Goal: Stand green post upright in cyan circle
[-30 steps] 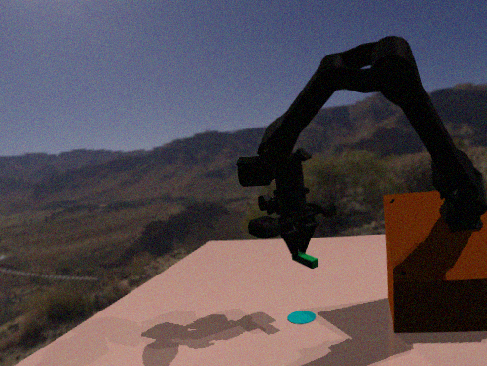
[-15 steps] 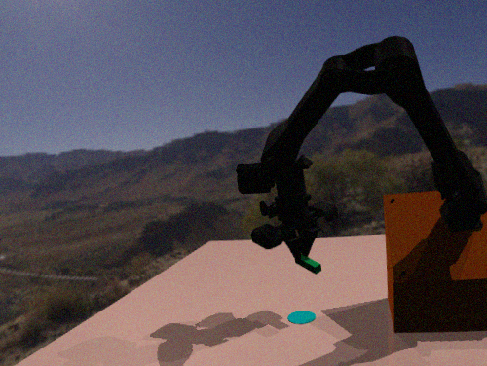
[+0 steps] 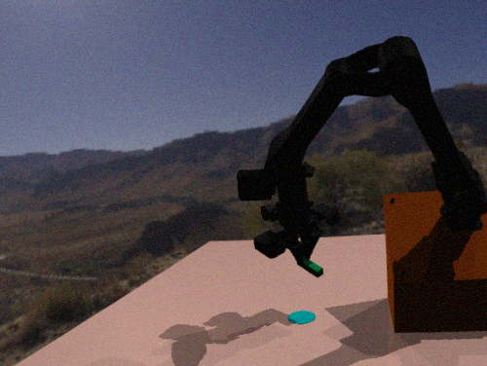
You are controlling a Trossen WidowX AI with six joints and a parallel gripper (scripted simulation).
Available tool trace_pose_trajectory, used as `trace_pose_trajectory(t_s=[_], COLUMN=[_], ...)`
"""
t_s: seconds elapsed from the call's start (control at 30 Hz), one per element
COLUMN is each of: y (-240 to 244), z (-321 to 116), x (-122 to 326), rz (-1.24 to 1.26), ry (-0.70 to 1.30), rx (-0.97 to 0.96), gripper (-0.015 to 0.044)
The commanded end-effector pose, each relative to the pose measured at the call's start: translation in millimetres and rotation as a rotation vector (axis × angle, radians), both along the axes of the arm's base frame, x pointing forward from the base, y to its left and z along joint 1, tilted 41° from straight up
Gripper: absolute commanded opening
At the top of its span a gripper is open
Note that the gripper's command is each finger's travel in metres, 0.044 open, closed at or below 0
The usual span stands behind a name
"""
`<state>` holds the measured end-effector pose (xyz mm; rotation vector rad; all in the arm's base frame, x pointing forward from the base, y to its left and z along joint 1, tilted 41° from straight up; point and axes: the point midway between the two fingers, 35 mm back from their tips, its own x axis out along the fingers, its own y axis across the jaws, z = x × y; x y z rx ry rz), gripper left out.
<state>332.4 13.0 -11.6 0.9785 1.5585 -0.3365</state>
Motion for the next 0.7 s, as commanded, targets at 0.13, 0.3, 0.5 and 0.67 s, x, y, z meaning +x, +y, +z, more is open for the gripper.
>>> trace_pose_trajectory(t_s=[0.13, 0.3, 0.5, 0.67], y=[1.2, 1.7, 2.3, 2.6], z=[-3.8, -6.3, -8.9, -10.9], x=[-2.1, -2.4, -2.6, -2.7], rz=[-0.004, -0.008, -0.013, -0.019], ry=[-0.006, -0.013, -0.022, -0.031], rx=[-0.06, -0.095, -0.137, -0.172], gripper=[0.0023, 0.0023, 0.0023, 0.0023])
